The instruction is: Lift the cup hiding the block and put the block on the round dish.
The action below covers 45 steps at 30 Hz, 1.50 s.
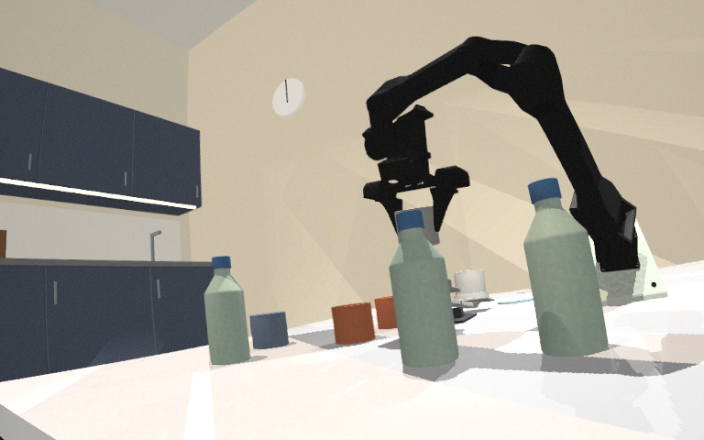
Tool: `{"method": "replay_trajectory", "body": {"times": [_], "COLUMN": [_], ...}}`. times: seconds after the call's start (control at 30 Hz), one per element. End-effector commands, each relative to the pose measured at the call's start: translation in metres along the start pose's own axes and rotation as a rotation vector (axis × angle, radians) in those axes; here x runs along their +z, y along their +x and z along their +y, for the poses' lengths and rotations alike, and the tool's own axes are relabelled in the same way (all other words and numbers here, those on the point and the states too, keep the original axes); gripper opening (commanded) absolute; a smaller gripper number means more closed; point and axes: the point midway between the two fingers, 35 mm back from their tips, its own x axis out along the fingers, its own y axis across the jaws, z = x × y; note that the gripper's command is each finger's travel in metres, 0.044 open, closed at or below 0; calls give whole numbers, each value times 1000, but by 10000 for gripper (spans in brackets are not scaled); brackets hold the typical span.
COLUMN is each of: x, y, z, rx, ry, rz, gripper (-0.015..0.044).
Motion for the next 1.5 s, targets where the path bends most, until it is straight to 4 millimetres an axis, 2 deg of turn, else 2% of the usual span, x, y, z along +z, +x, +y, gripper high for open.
{"method": "replay_trajectory", "body": {"times": [0.0,0.2,0.3,0.6,0.87,1.1,1.37,1.47], "x": [0,0,10,61,88,88,89,89], "y": [0,0,8,50,78,83,114,117], "z": [0,0,7,60,112,113,117,118], "rx": [-1,-1,8,61,108,109,109,109], "ry": [1,1,-5,-44,-76,-77,-77,-77], "rz": [0,0,2,1,-17,-16,-19,-19], "gripper": [0,0,0,0,0,0,0,0]}}
